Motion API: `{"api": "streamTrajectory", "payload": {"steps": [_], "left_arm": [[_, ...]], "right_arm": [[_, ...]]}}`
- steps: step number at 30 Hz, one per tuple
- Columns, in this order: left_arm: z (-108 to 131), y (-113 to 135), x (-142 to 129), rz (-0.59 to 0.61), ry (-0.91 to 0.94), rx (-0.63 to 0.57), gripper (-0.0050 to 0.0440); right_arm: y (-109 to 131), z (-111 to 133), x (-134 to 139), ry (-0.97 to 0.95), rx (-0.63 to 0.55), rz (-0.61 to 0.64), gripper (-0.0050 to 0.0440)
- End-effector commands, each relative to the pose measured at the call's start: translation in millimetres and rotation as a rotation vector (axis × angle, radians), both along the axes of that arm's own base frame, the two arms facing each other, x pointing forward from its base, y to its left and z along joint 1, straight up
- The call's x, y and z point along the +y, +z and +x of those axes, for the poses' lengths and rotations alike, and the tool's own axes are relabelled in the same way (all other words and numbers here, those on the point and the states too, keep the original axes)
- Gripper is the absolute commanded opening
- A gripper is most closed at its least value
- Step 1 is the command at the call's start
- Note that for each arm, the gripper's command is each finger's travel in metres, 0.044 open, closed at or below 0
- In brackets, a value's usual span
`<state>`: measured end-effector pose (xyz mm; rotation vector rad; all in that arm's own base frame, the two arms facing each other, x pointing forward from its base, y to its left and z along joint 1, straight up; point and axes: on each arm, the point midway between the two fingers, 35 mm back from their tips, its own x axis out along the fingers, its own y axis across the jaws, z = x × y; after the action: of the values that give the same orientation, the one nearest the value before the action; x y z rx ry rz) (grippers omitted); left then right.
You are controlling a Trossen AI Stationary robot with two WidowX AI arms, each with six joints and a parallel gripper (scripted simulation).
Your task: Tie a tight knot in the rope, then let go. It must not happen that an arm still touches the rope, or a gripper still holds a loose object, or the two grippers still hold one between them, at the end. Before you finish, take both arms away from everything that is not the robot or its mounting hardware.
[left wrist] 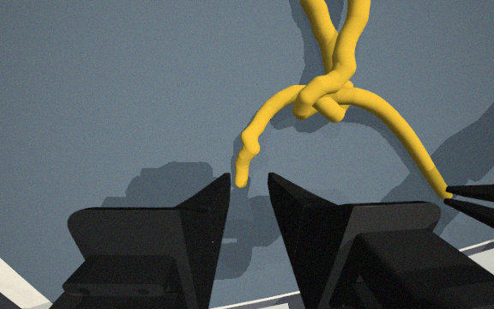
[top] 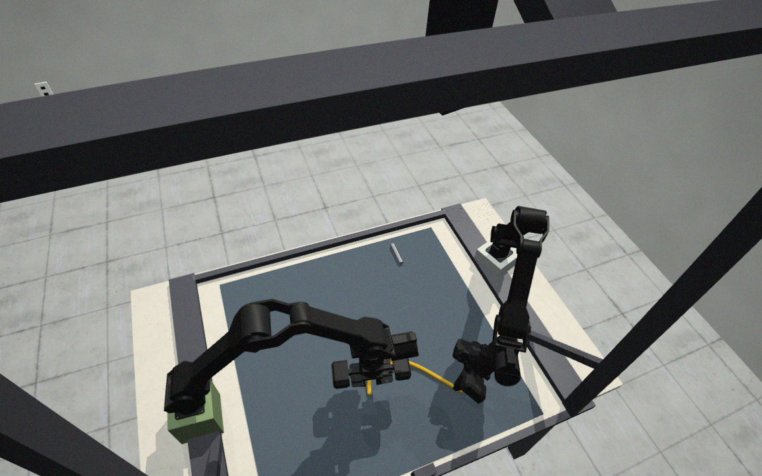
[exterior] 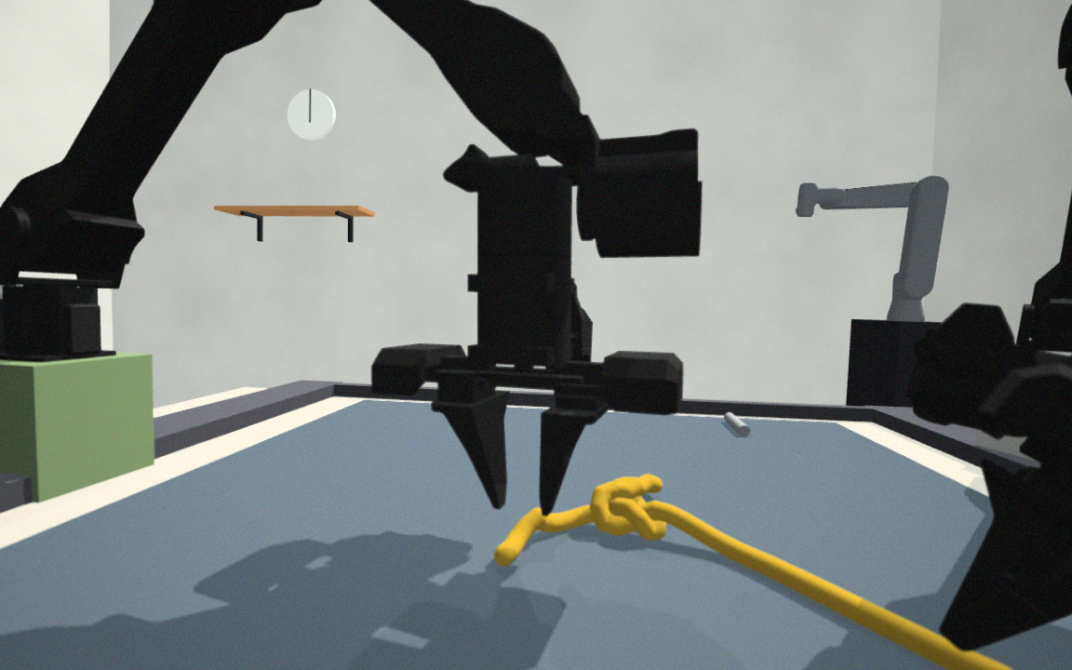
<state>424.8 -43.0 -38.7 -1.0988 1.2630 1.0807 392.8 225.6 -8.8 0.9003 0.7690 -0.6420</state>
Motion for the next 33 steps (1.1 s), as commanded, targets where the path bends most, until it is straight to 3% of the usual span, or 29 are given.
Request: {"api": "streamTrajectory", "payload": {"steps": [1,16,33], "left_arm": [[1.0,0.6,-0.5,-0.005,0.003,-0.007,0.014],[1.2,-3.5,-0.5,-0.005,0.003,-0.007,0.014],[1.6,-24.7,-0.6,-0.005,0.003,-0.007,0.014]], "right_arm": [[-2.3,-1.3,0.5,0.001,0.009,0.006,0.0045],[-2.3,-1.3,0.5,0.001,0.009,0.006,0.0045],[-2.3,-1.3,0.5,0.001,0.009,0.006,0.0045]]}}
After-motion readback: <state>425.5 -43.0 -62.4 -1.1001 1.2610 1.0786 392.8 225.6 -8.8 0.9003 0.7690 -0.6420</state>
